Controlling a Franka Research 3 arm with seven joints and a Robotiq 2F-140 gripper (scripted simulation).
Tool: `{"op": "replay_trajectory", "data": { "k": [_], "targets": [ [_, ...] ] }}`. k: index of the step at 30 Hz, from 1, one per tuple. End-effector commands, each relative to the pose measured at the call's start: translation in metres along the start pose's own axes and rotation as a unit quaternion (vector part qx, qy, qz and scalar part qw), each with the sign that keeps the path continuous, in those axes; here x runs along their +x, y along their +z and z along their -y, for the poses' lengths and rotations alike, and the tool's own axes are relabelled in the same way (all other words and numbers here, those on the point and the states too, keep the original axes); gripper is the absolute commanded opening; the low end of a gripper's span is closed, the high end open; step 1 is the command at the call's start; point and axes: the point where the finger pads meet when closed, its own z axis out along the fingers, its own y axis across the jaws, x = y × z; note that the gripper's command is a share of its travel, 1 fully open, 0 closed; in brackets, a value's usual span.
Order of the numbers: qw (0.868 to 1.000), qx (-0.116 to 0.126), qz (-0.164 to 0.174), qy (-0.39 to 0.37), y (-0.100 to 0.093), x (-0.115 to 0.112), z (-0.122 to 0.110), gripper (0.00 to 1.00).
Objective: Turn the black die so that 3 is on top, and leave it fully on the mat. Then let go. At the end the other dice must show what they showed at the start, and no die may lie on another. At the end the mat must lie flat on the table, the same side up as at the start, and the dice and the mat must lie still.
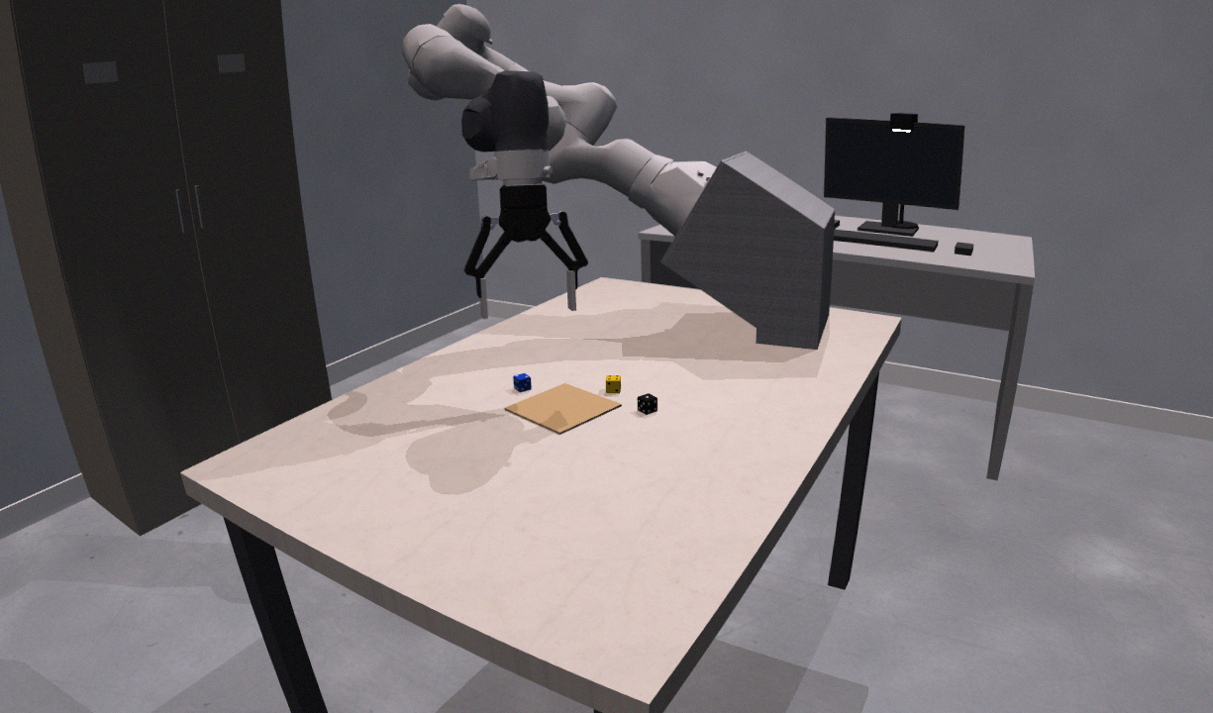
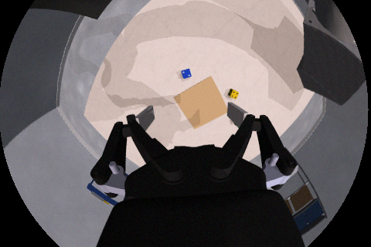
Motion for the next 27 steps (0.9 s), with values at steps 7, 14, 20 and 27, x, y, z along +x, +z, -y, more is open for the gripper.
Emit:
{"op": "replay_trajectory", "data": {
  "k": [7,14,20,27],
  "targets": [
    [0.998,-0.016,-0.05,0.031,0.001,0.065,-0.005,1.0],
    [0.998,-0.016,-0.05,0.031,0.001,0.065,-0.005,1.0],
    [0.998,-0.016,-0.05,0.031,0.001,0.065,-0.005,1.0],
    [0.998,-0.016,-0.05,0.031,0.001,0.065,-0.005,1.0]
  ]
}}
